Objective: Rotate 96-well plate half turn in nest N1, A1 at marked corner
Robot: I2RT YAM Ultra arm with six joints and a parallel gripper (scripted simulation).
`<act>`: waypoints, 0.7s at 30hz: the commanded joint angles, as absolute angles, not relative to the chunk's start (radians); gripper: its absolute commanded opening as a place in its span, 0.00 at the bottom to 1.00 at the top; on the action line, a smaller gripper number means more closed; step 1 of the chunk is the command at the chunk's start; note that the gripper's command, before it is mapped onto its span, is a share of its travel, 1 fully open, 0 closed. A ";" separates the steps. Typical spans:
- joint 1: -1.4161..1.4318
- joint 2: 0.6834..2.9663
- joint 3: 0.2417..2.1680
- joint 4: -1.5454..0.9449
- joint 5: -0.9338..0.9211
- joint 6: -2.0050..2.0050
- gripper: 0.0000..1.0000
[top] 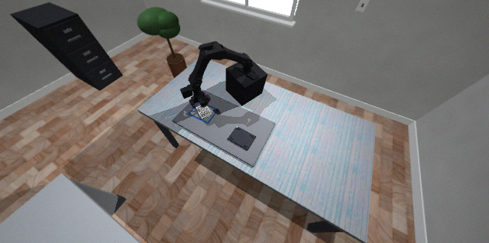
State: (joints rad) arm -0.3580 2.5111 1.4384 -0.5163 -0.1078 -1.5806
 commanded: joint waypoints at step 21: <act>-0.360 2.491 1.441 -0.524 -0.111 -1.081 1.00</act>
